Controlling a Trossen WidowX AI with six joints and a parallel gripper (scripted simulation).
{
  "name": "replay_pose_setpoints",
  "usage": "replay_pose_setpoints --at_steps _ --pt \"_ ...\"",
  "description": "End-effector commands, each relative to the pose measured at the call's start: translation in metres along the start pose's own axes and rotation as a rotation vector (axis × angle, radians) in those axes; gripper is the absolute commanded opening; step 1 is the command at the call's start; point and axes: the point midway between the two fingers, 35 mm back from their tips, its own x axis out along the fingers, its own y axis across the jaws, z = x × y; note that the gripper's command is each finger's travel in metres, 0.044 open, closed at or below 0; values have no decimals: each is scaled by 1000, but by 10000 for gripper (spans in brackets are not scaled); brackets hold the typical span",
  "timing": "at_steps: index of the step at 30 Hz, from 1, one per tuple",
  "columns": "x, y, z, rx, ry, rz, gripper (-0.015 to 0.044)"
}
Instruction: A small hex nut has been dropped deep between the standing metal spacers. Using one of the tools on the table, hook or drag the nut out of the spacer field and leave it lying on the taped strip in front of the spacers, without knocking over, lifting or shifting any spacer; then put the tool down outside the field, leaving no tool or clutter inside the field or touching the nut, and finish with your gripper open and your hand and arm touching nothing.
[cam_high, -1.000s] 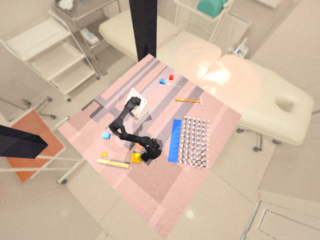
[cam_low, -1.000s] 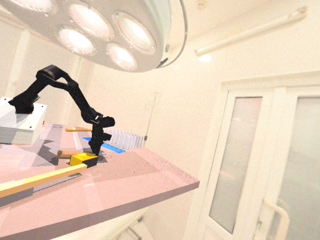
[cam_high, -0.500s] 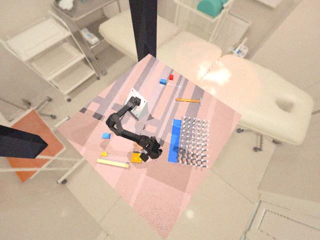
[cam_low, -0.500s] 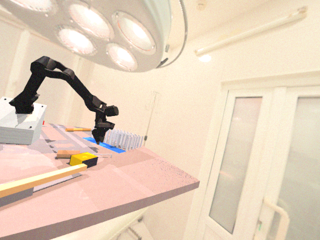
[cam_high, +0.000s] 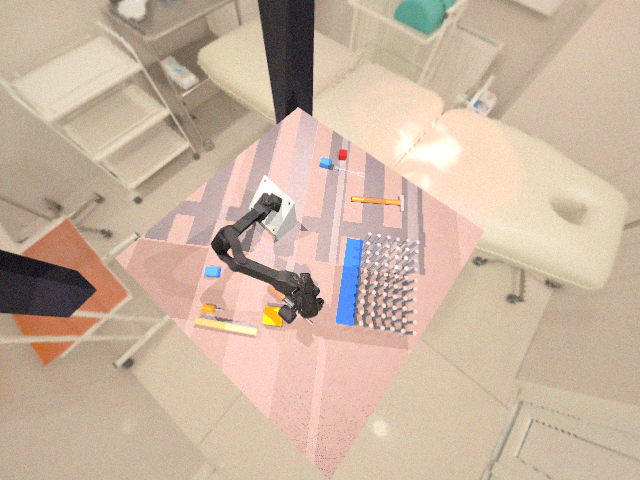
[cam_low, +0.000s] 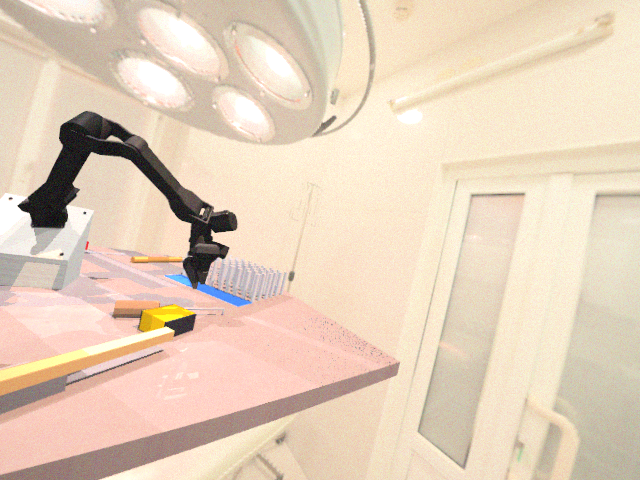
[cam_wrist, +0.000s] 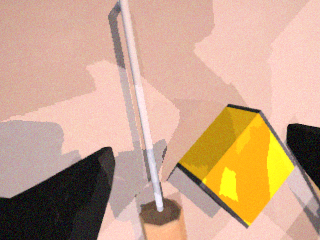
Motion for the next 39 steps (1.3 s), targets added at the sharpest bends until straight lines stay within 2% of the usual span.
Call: replay_pose_setpoints --at_steps 1,7,14,20,28,39 --pt "0 -1 0 5 2 -3 440" --pt "2 -2 -4 77 -4 13 440" --pt "18 -9 -40 837 -20 187 440" --pt "22 -12 -71 1503 42 351 440" --pt "15 -11 -108 2355 252 580 440" --pt "0 -6 -135 3057 622 784 440"
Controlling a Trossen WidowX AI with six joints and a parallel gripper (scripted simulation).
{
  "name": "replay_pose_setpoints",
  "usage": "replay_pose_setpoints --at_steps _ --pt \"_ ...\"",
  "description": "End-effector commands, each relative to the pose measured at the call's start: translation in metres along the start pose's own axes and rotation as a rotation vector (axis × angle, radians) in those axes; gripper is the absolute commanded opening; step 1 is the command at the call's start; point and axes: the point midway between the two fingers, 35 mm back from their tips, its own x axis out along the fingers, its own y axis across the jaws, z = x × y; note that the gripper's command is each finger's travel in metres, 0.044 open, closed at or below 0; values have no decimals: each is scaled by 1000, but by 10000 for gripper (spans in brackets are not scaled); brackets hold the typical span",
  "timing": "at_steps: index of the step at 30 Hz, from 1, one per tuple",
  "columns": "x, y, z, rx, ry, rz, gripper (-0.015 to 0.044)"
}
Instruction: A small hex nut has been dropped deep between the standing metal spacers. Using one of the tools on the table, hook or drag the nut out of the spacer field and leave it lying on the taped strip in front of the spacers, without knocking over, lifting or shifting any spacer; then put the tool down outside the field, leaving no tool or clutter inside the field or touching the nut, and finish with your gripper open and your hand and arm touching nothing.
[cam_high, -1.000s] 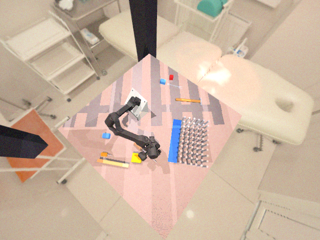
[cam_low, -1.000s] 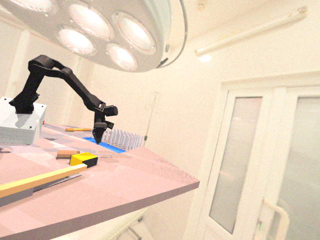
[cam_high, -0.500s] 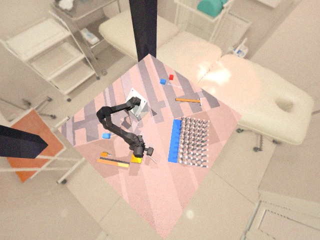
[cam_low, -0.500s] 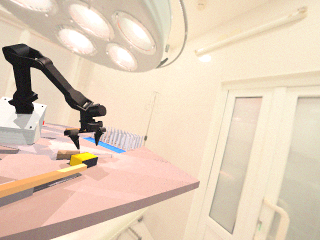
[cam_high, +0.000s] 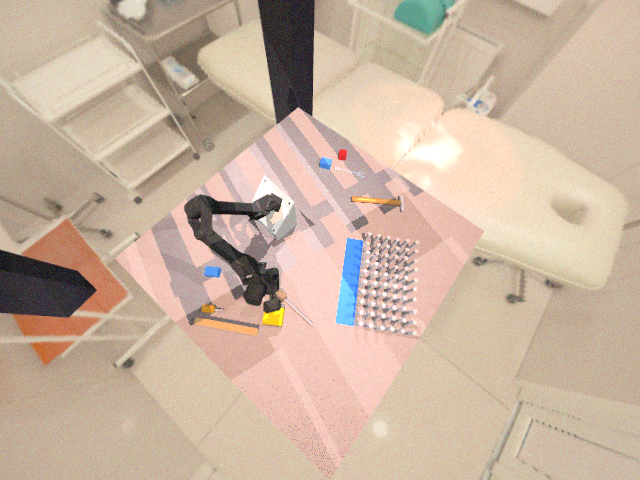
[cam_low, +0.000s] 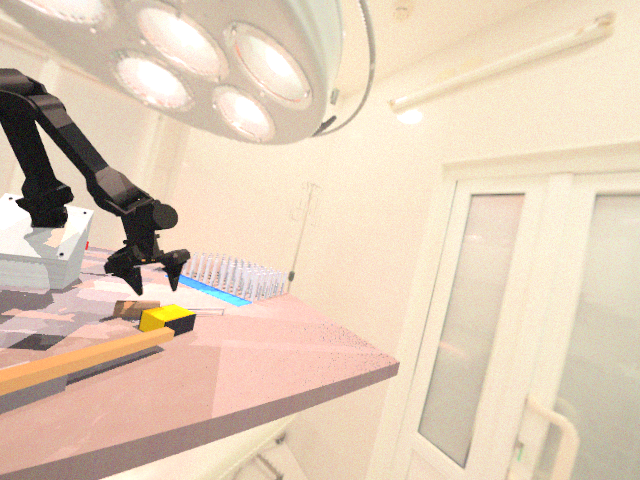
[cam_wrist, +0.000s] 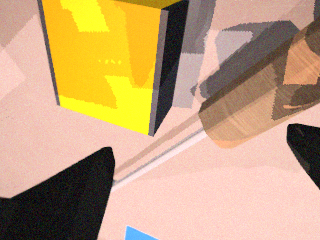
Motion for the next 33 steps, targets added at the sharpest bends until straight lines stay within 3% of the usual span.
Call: replay_pose_setpoints --at_steps 1,17,23,33 --pt "-24 -28 5 912 200 25 440" --pt "-24 -28 5 924 202 24 440" --pt "-24 -28 5 924 202 24 282" --pt "-23 -28 5 923 202 24 280"
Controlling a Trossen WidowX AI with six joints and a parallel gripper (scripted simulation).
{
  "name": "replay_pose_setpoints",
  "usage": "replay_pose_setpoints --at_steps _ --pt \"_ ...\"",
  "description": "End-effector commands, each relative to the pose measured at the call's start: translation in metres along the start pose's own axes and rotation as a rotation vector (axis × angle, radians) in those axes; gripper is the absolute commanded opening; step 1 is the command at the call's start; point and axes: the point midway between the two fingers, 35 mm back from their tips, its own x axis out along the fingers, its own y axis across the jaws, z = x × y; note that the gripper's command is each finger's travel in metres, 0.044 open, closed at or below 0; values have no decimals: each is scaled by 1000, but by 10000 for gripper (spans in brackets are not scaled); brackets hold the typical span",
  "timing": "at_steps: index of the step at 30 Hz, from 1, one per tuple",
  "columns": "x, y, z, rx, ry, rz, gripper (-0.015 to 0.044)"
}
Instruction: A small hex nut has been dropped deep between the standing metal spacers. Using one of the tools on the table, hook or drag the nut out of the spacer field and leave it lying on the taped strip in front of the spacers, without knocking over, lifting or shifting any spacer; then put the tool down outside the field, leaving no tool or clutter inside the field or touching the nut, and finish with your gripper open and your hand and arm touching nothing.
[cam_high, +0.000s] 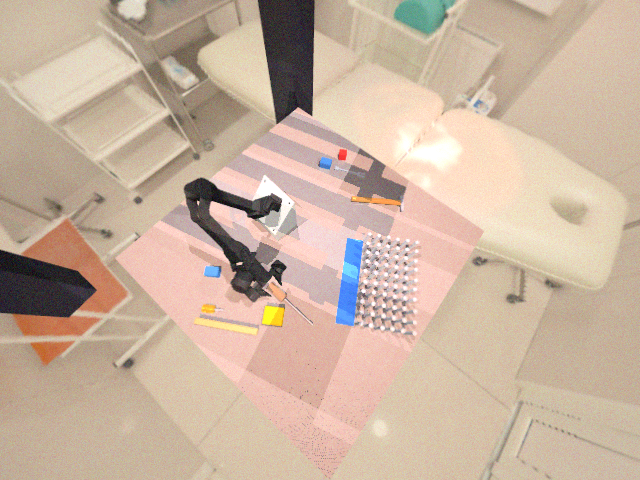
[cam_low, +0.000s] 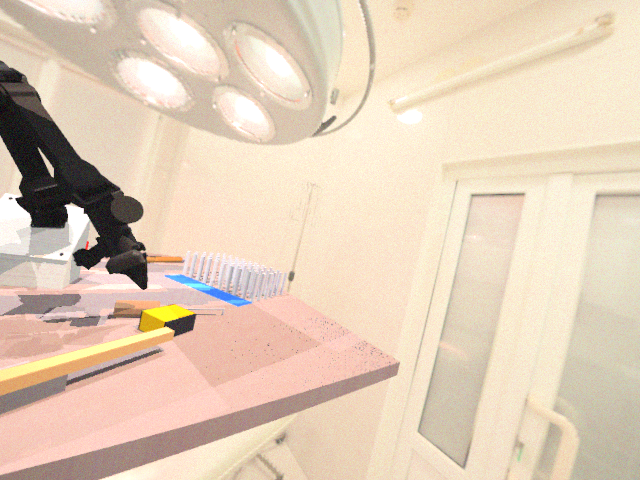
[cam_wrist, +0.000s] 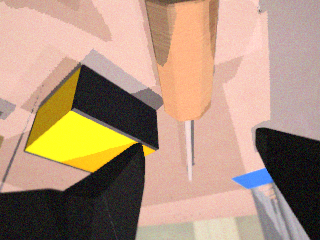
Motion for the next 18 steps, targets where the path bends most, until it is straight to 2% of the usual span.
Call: replay_pose_setpoints --at_steps 1,18 --pt "2 0 0 5 4 -1 280" --pt "26 1 14 4 3 -2 280"
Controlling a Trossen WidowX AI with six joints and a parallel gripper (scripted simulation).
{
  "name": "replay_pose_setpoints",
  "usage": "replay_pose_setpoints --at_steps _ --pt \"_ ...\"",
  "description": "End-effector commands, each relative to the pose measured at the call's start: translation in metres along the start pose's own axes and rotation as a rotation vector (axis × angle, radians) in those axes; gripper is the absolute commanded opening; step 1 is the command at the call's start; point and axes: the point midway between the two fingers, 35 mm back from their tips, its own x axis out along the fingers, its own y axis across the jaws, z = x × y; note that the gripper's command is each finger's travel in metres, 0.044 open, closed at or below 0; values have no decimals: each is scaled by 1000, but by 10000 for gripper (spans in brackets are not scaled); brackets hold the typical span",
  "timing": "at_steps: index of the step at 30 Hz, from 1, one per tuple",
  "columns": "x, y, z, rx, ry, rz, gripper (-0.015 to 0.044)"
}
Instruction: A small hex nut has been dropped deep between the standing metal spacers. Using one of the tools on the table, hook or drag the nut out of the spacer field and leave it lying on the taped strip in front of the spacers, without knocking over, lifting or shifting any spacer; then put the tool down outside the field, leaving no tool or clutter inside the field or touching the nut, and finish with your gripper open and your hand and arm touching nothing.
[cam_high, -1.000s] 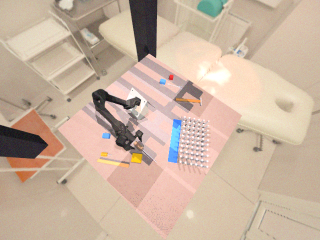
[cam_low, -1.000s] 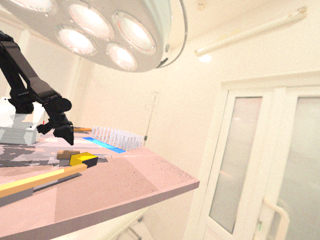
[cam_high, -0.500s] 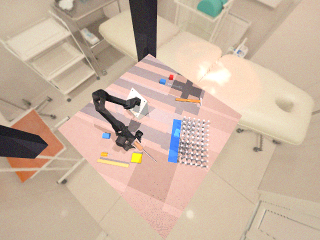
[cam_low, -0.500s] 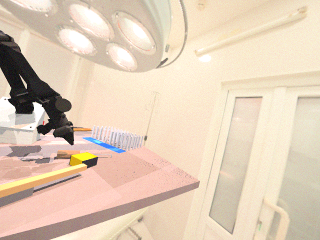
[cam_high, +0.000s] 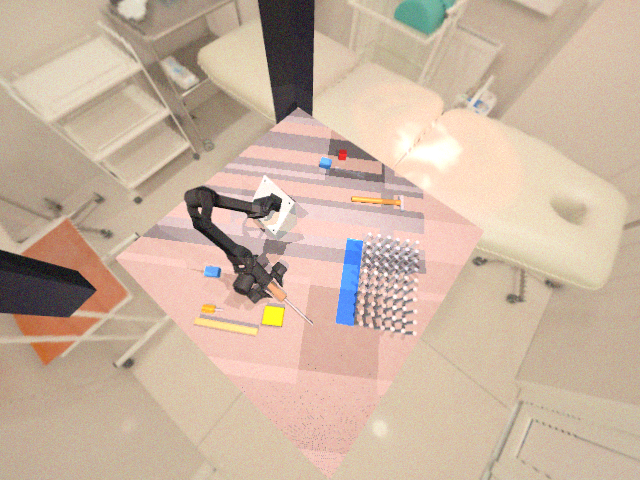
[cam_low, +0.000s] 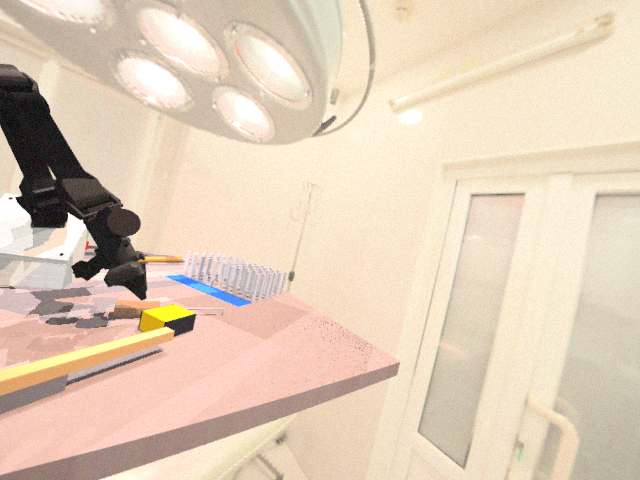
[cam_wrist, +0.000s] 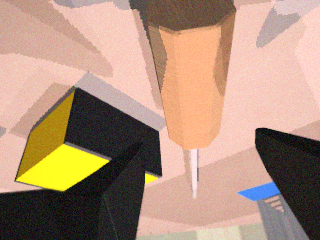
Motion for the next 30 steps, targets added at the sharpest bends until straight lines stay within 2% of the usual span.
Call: replay_pose_setpoints --at_steps 1,26,30 --pt "5 0 3 -5 3 -1 280" --pt "35 -2 27 -6 3 0 280" --pt "35 -2 27 -6 3 0 175"
